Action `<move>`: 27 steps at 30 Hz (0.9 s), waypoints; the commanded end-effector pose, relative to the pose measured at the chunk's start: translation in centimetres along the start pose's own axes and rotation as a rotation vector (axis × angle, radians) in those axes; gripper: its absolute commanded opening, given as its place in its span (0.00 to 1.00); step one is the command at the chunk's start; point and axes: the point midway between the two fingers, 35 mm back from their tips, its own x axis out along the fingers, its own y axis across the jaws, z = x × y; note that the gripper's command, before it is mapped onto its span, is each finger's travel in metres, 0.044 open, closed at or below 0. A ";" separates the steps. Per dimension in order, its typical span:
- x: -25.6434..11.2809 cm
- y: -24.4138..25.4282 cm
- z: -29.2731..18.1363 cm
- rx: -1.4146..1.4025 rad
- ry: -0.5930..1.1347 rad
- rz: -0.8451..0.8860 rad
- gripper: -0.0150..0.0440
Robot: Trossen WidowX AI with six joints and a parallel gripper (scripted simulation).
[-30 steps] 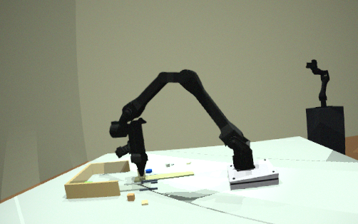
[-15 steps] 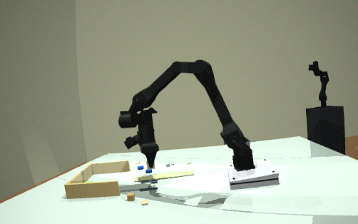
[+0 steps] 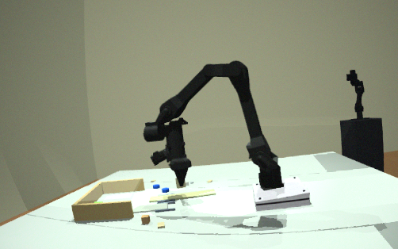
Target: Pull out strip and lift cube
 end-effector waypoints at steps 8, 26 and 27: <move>-3.6 0.0 -0.2 -0.004 -0.006 -0.007 0.25; -3.6 0.0 -0.2 -0.004 -0.006 -0.007 0.25; -3.6 0.0 -0.2 -0.004 -0.006 -0.007 0.25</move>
